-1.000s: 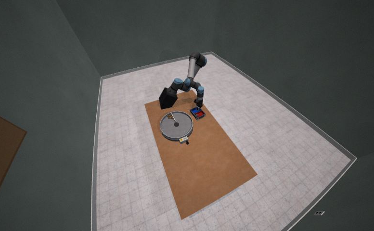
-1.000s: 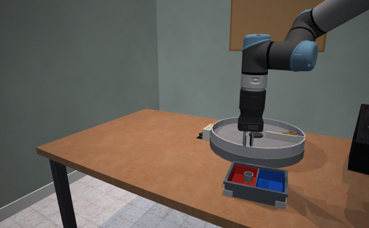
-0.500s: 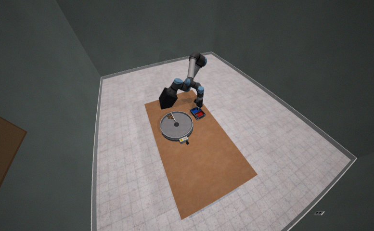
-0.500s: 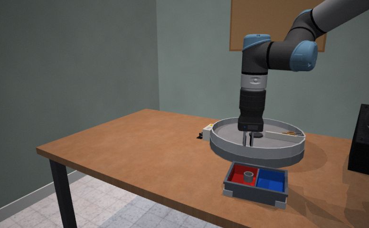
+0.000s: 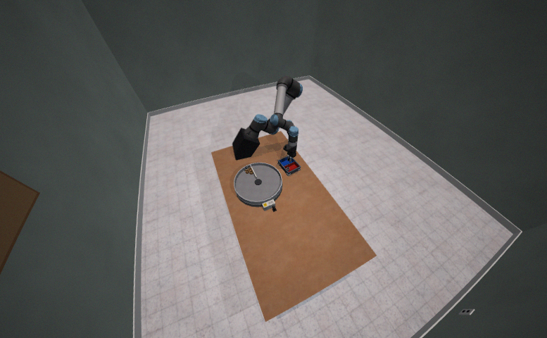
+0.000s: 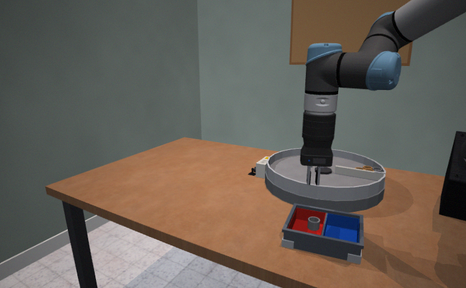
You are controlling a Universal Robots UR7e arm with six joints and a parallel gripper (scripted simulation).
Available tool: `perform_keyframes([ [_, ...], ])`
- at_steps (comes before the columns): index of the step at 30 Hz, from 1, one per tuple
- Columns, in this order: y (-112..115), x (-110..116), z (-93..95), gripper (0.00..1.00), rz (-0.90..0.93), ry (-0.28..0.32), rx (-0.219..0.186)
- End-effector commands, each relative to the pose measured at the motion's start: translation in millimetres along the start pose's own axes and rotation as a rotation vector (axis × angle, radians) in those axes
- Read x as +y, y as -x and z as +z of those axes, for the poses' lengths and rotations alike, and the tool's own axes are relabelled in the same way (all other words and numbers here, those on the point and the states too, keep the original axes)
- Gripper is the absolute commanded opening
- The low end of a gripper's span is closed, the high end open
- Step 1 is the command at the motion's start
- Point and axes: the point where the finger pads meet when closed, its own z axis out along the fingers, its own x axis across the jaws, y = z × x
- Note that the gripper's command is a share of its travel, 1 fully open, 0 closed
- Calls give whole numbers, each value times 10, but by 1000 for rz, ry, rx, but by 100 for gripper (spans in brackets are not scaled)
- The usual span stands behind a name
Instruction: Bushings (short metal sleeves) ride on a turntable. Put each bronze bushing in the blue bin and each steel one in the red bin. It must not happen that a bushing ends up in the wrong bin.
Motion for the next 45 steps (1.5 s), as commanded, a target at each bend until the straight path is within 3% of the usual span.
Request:
perform_keyframes([
  [1, 4, -1, -3, 42, 0, 0, -1],
  [25, 4, -1, -3, 42, 0, 0, -1],
  [27, -122, -200, 3, 40, 23, 0, -1],
  [29, -122, -200, 3, 40, 23, 0, -1],
  [32, -310, -500, 12, 40, 58, 0, -1],
  [35, -310, -500, 12, 40, 58, 0, -1],
  [41, -619, -992, 28, 40, 115, 0, 0],
  [45, -623, -999, 28, 40, 116, 0, 0],
])
